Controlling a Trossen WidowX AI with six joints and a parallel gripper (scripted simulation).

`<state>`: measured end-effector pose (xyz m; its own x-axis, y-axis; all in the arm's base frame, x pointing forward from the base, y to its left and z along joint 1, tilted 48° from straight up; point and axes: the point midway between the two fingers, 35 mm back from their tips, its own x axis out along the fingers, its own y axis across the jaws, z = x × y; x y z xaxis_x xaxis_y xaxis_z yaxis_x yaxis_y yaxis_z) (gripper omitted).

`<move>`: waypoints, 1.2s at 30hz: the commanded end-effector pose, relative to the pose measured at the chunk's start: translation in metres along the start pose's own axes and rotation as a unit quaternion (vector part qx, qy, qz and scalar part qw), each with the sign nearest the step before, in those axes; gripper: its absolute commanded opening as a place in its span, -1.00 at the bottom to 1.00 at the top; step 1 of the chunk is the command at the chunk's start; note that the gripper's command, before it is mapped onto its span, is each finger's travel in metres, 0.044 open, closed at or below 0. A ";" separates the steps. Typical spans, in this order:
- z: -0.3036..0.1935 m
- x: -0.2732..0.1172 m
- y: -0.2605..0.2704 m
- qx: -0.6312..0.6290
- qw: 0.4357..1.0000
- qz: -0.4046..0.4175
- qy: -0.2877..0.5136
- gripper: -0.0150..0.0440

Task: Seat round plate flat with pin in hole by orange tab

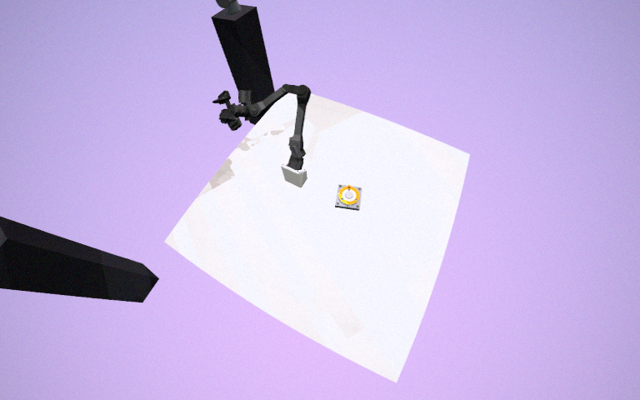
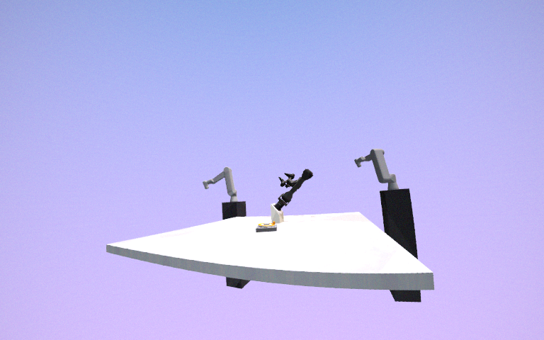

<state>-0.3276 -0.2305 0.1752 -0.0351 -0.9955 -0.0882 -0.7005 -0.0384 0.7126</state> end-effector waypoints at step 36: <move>-0.289 0.117 -0.393 -0.360 0.695 -0.442 0.437 -0.49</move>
<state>0.1171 -0.3725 0.0914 0.8386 -0.3088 -0.4488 0.2829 -0.4572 0.8432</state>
